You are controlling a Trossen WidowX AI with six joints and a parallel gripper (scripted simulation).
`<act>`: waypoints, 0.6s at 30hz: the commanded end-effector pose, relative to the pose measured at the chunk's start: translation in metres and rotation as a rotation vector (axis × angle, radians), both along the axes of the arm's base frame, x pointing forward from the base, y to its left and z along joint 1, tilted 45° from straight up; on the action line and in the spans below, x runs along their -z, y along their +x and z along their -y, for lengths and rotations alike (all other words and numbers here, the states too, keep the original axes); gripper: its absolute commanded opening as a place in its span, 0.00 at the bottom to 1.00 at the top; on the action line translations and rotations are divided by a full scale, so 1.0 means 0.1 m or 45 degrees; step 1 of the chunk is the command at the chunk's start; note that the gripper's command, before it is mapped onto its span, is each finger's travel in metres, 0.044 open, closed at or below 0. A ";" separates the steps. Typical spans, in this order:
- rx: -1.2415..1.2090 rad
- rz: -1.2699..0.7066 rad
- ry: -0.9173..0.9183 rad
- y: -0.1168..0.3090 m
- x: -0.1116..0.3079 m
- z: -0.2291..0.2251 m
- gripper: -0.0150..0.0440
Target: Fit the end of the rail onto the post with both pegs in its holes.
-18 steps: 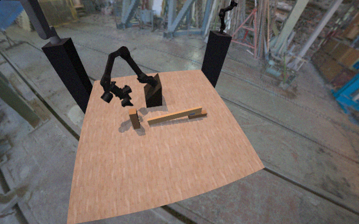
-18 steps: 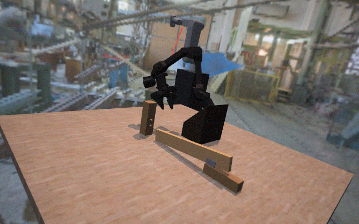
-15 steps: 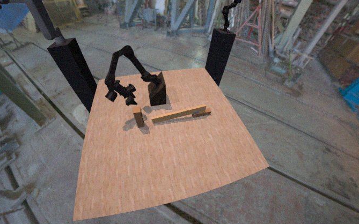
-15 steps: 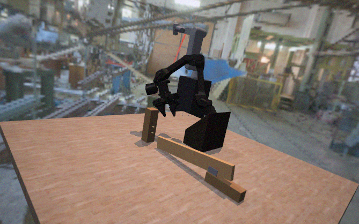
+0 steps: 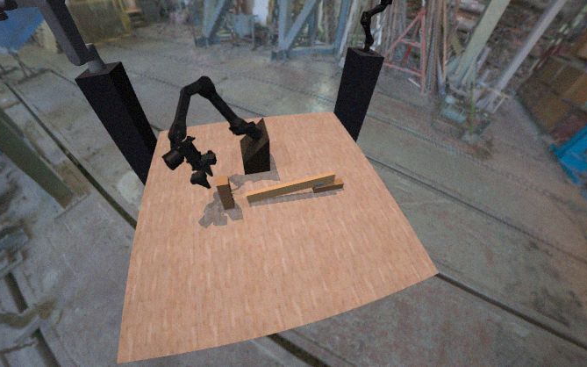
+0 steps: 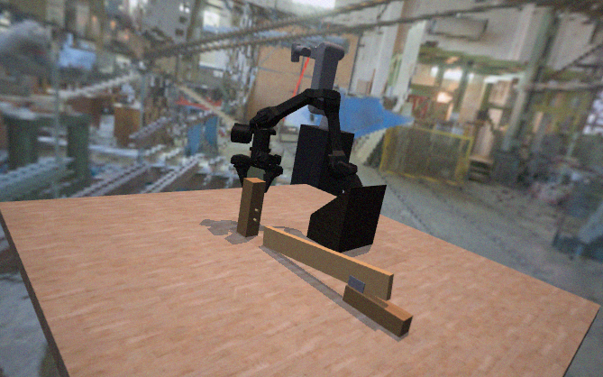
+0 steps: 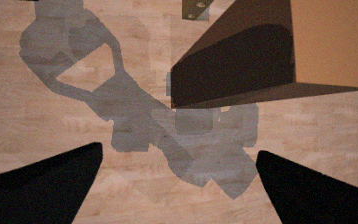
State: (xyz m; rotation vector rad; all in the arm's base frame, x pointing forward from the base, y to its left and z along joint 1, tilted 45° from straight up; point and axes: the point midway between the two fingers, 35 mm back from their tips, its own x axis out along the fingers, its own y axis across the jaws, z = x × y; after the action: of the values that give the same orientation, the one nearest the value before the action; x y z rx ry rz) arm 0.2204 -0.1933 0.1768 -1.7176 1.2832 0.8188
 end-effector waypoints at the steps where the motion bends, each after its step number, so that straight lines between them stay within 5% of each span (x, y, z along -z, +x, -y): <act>1: -0.011 0.171 -0.059 0.41 -0.16 -0.07 1.00; 11: -0.050 0.576 -0.068 1.29 -0.52 -0.55 1.00; 18: 0.043 0.544 0.032 1.46 -0.18 -0.90 1.00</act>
State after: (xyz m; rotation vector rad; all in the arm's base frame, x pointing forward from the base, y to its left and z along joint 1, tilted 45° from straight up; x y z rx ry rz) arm 0.3605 -0.1151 0.2103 -1.7780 0.9830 0.4053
